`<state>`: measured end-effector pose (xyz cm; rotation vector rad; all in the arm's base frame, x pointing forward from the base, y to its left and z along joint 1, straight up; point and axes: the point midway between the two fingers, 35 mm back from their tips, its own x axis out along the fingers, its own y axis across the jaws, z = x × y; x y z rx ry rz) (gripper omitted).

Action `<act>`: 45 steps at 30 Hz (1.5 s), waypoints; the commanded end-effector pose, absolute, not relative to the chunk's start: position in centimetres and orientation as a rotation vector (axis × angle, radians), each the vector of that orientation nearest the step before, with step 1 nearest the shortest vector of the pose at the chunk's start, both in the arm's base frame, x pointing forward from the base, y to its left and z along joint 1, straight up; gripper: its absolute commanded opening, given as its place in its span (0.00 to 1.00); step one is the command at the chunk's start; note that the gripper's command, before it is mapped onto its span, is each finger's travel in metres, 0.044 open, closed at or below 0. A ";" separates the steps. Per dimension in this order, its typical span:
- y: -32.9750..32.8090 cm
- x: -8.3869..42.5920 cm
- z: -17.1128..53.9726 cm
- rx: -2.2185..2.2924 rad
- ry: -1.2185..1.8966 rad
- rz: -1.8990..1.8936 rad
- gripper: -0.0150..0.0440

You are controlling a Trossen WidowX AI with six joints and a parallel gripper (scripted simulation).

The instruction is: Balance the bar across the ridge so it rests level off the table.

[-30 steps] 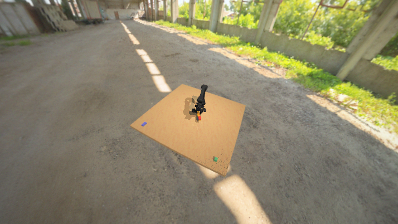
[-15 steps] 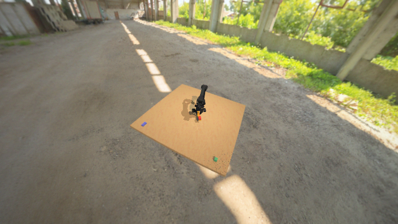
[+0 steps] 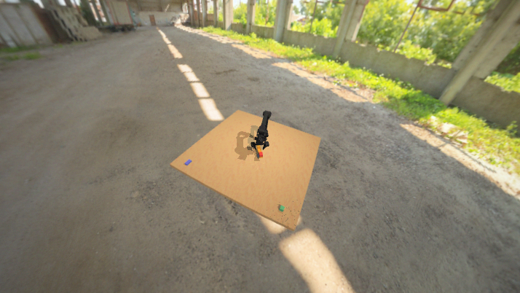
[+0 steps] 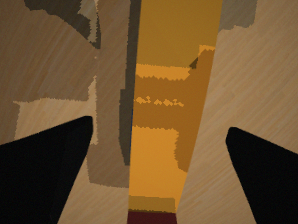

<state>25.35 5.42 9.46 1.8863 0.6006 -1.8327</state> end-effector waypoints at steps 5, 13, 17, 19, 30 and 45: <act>5.5 25.6 11.3 1.886 0.601 -1.833 1.00; 5.4 25.1 19.4 1.886 0.601 -1.833 1.00; 5.4 25.1 19.4 1.886 0.601 -1.833 1.00; 5.4 25.1 19.4 1.886 0.601 -1.833 1.00; 5.4 25.1 19.4 1.886 0.601 -1.833 1.00; 5.4 25.1 19.4 1.886 0.601 -1.833 1.00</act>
